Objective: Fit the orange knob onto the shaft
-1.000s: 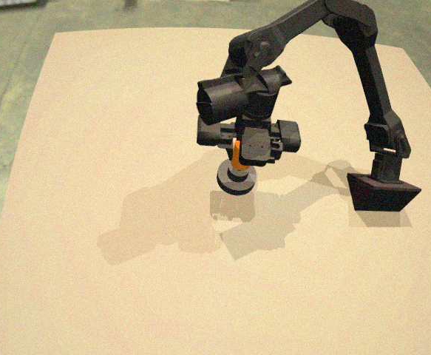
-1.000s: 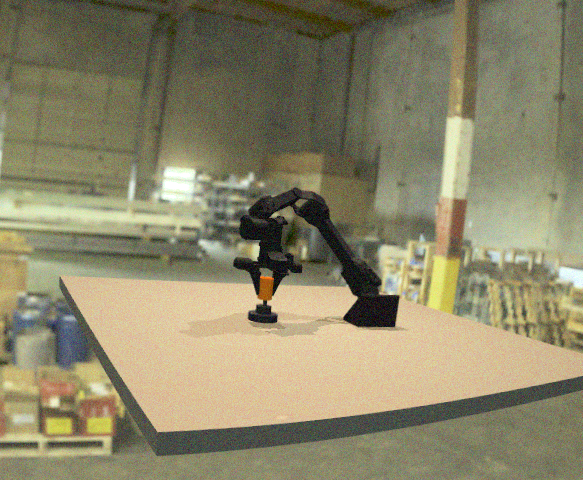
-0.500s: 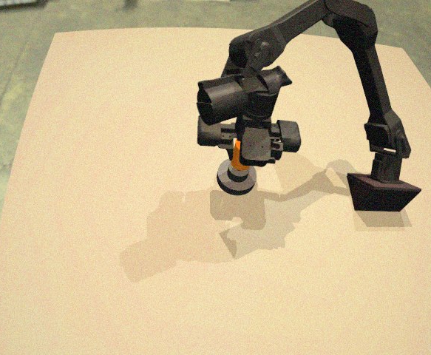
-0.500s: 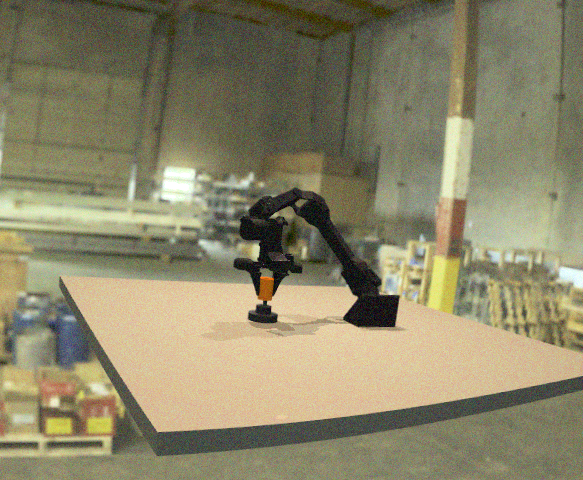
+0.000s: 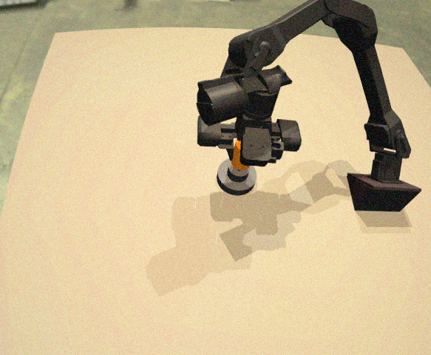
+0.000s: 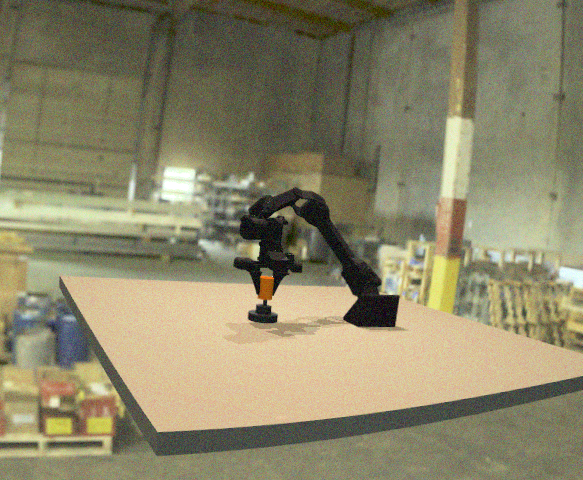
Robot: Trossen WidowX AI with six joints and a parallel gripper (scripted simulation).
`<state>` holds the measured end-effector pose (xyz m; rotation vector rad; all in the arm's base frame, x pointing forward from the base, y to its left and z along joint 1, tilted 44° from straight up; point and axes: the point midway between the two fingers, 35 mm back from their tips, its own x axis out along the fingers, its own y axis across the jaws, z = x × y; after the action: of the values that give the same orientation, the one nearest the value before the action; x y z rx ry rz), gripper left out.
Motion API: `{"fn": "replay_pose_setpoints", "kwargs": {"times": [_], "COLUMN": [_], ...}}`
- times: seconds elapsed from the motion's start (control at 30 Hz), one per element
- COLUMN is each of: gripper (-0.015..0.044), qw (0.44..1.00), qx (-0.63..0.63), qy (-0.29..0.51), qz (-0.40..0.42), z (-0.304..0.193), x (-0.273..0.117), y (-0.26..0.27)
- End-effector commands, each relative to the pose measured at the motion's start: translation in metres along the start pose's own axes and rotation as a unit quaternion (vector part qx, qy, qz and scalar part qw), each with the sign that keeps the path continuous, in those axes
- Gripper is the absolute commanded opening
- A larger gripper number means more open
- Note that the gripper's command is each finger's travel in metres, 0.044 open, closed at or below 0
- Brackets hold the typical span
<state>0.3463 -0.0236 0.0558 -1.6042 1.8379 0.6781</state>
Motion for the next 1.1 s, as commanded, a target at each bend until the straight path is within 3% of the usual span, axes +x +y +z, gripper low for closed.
{"fn": "replay_pose_setpoints", "kwargs": {"times": [0.0, 0.17, 1.07], "gripper": [0.0000, 0.0000, 0.0000], "qw": [1.000, 0.995, 0.995], "qx": [-0.031, -0.097, -0.097], "qy": [-0.001, -0.001, -0.001], "qz": [-0.002, -0.002, -0.002], "z": [-0.0007, -0.0012, -0.0001], "x": [-0.0023, -0.0007, 0.0022], "y": [-0.0019, -0.0020, -0.0010]}}
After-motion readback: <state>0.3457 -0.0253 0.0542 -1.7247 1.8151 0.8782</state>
